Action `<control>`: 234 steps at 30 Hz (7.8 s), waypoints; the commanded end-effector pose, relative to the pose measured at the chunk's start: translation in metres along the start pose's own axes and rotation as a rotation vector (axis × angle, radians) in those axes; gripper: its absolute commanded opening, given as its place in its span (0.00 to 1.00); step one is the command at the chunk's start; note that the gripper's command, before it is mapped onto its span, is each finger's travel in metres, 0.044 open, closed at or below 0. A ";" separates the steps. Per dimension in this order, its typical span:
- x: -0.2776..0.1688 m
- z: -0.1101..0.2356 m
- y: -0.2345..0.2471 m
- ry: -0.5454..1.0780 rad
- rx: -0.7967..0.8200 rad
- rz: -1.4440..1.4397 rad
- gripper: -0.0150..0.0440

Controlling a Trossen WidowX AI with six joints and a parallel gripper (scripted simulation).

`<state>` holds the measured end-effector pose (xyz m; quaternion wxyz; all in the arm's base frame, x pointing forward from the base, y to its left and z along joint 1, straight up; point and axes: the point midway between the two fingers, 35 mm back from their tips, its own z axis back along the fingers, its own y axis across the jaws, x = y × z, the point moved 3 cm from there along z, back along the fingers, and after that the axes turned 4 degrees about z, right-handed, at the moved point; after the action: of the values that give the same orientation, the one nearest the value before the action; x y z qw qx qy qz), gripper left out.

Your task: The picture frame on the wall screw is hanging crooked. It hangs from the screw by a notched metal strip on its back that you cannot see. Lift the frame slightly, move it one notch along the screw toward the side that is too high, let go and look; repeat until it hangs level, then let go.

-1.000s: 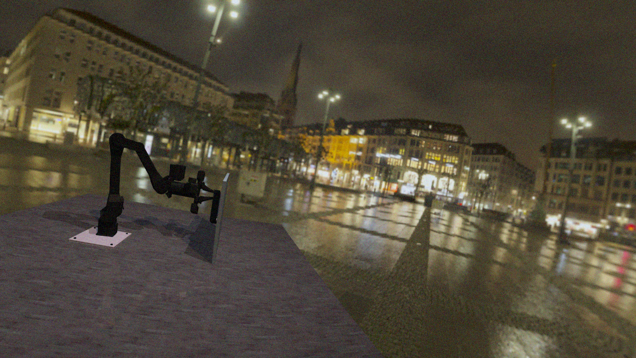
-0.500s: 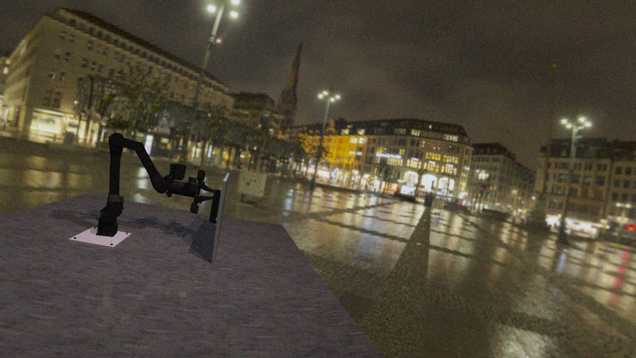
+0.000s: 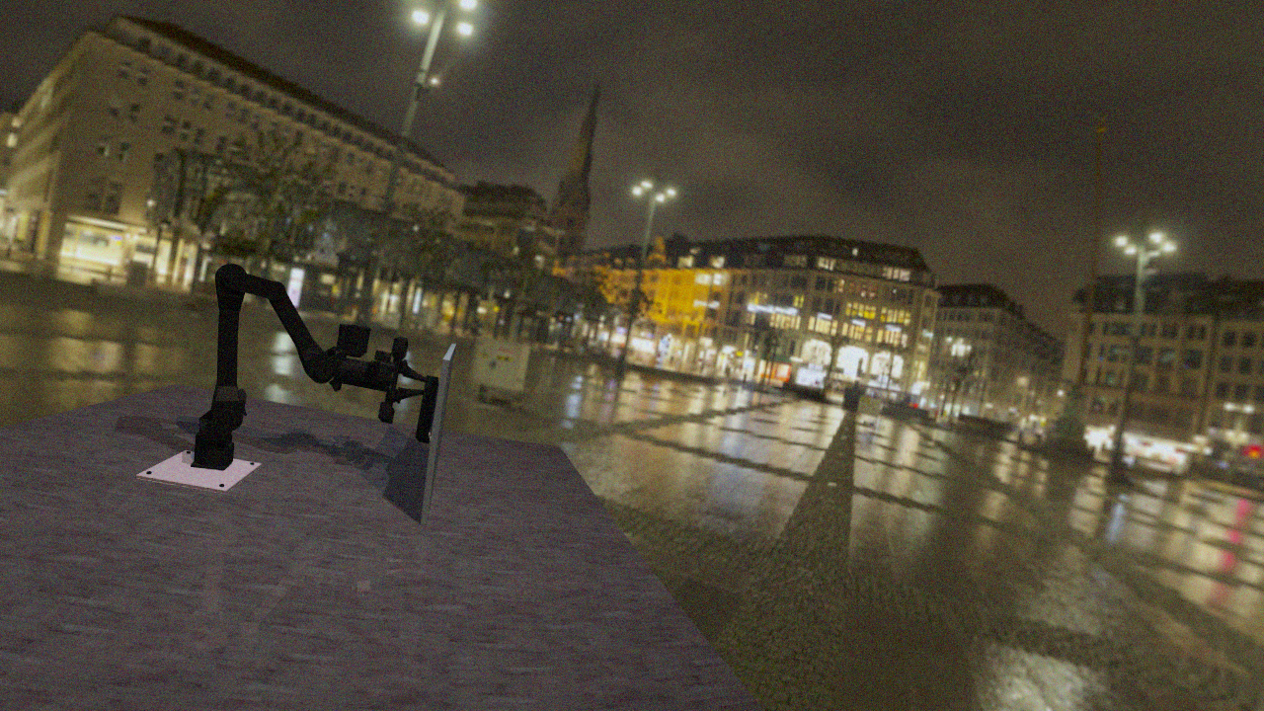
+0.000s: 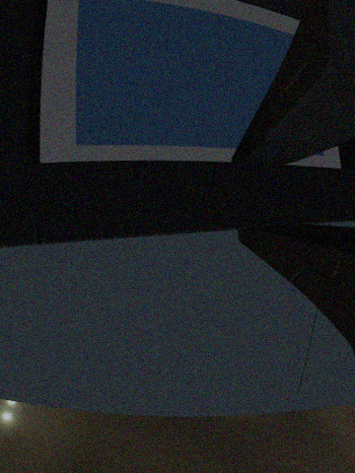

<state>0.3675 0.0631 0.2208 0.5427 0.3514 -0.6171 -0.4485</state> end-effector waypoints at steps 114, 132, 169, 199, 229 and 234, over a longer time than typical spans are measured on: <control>0.007 0.000 0.006 -0.008 0.014 -0.013 0.25; 0.007 0.000 0.000 -0.008 0.014 -0.012 0.25; 0.008 -0.001 -0.005 -0.011 0.004 -0.080 0.25; 0.009 -0.001 -0.005 -0.009 0.004 -0.239 0.25; 0.009 0.001 -0.005 -0.009 0.005 -0.298 0.69; 0.005 0.052 -0.002 -0.007 0.005 -0.158 0.69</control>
<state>0.3404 0.0610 0.2206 0.4855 0.4173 -0.5766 -0.5076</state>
